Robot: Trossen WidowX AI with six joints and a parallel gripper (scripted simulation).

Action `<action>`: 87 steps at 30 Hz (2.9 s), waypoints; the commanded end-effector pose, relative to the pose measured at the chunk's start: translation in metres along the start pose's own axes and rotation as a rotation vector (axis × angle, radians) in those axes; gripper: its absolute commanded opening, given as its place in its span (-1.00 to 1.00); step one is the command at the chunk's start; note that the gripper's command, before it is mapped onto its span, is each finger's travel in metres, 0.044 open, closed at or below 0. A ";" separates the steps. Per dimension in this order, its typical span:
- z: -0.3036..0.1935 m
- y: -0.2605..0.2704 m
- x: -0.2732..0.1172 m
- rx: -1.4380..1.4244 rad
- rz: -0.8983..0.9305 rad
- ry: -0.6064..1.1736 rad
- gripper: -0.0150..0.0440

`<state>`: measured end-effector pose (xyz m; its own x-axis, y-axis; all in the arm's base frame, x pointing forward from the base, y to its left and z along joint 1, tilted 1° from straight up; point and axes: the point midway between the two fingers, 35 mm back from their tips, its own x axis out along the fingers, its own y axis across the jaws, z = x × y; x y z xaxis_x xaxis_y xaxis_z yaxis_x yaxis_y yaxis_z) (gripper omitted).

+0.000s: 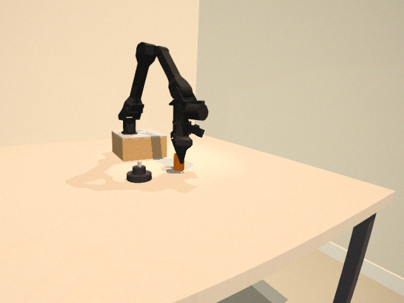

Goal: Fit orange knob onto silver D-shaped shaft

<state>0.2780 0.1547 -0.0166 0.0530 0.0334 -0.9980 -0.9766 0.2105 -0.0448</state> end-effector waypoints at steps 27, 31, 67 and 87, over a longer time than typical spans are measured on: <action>-0.004 0.005 0.029 -0.003 0.012 0.008 0.13; -0.004 0.005 0.029 -0.003 0.012 0.008 0.04; 0.002 -0.003 -0.070 -0.002 0.010 0.007 -0.49; -0.003 0.003 -0.112 -0.003 0.011 0.007 -0.49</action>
<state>0.2685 0.1485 0.0902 0.0291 0.0216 -0.9993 -0.9773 0.2105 -0.0239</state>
